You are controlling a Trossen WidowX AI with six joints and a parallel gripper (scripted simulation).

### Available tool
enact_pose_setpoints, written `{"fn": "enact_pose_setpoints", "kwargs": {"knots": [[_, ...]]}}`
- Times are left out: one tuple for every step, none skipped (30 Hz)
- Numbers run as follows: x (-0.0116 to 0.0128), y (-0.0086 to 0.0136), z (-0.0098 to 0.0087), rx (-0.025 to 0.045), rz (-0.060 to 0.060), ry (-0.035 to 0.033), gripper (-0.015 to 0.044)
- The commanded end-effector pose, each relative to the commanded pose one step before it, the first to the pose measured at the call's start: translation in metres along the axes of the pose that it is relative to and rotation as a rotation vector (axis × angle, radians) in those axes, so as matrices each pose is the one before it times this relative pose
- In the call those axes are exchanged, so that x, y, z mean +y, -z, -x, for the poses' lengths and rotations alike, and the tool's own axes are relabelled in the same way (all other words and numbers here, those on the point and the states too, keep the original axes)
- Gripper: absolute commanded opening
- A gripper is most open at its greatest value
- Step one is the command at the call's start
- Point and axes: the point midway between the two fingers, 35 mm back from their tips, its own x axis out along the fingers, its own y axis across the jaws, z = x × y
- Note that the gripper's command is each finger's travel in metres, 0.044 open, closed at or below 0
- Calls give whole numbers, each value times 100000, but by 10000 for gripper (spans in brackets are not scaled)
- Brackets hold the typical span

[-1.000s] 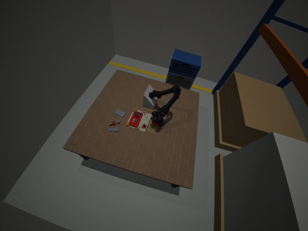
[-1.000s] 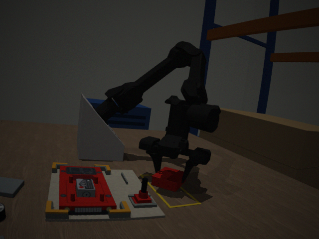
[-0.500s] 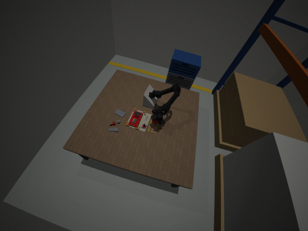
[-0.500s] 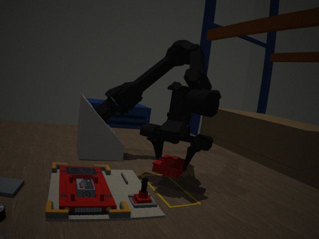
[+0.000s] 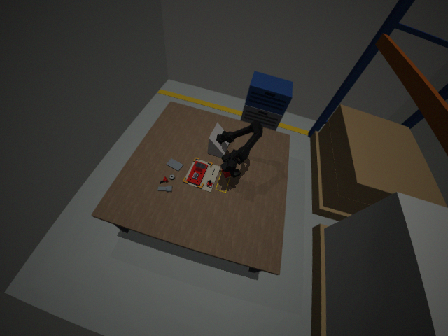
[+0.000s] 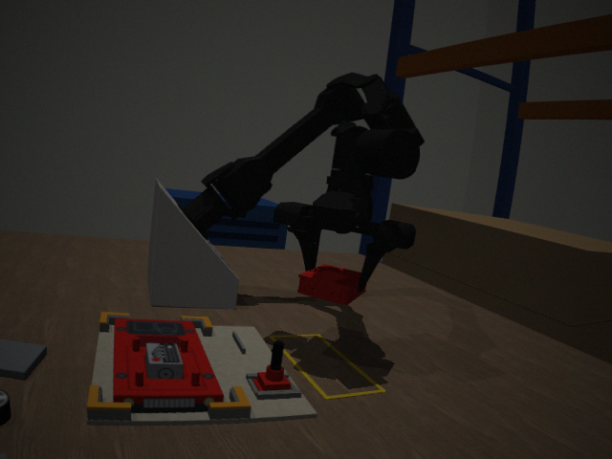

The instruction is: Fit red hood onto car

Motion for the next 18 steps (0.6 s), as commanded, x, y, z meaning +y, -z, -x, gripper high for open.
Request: {"fn": "enact_pose_setpoints", "kwargs": {"knots": [[246,86,866,77,887,-866,0],[0,0,0,0,0,0,0],[0,0,0,0,0,0,0],[-213,-111,-398,-237,-643,690,0],[-3,-102,7,-40,350,13,0],[-6,-170,11,-66,584,22,0],[-12,-239,15,-91,817,31,0],[-21,-307,19,-113,1051,40,0],[-34,-376,23,-133,1282,48,0],[-50,-414,25,-141,1414,53,0],[-62,-415,25,-134,1416,52,0],[-75,-415,25,-128,1416,51,0],[-87,-414,24,-122,1416,50,0],[-98,-443,43,-322,1500,24,0],[-112,-442,42,-317,1500,29,0],[-126,-440,41,-312,1500,34,0],[-140,-437,40,-306,1499,39,0],[-153,-434,39,-301,1499,44,0]]}}
